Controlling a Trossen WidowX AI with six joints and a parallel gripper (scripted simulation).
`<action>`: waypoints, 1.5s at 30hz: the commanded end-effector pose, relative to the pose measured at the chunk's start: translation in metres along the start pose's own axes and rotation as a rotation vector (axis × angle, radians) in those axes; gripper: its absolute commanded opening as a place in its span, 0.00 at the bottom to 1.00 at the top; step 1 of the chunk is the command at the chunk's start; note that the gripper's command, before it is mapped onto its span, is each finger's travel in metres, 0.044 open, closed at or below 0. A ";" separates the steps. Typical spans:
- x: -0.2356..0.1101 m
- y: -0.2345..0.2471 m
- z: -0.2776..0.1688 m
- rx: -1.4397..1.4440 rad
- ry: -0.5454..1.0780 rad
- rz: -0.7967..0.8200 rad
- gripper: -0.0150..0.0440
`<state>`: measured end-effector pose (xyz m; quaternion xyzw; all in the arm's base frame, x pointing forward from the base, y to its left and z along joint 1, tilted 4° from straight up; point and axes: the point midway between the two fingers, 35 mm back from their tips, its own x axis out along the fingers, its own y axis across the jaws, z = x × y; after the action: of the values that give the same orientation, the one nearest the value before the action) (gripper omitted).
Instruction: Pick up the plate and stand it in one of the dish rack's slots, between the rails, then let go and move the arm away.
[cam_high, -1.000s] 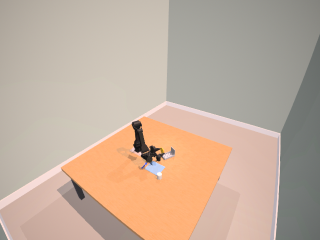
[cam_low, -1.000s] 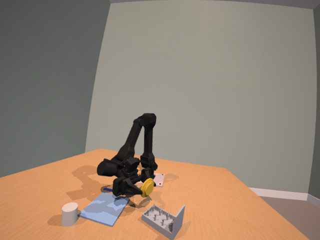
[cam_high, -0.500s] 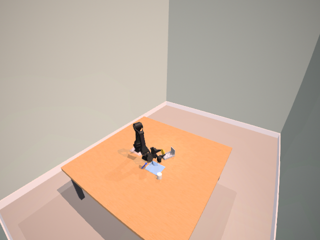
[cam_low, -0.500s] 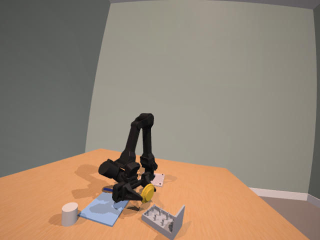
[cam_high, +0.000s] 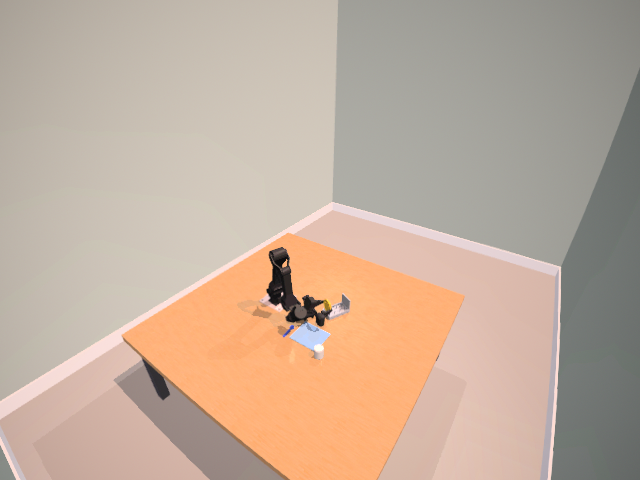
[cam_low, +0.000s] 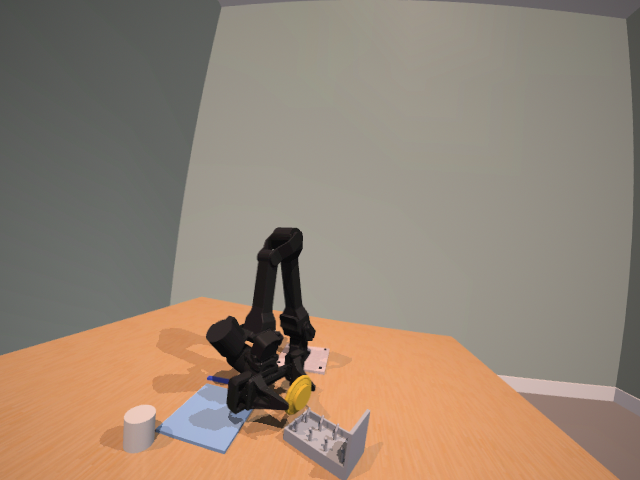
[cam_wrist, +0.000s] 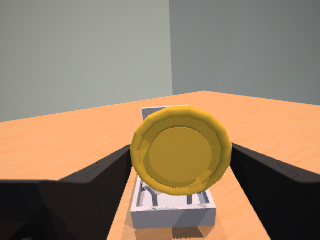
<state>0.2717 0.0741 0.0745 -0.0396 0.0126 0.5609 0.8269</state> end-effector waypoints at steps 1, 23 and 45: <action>0.004 0.002 -0.002 0.003 0.001 0.001 0.25; 0.027 0.008 -0.002 -0.003 -0.001 0.003 0.25; 0.027 0.009 -0.018 0.000 0.000 0.003 0.39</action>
<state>0.2740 0.1007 0.0548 -0.0395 0.0129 0.5623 0.8259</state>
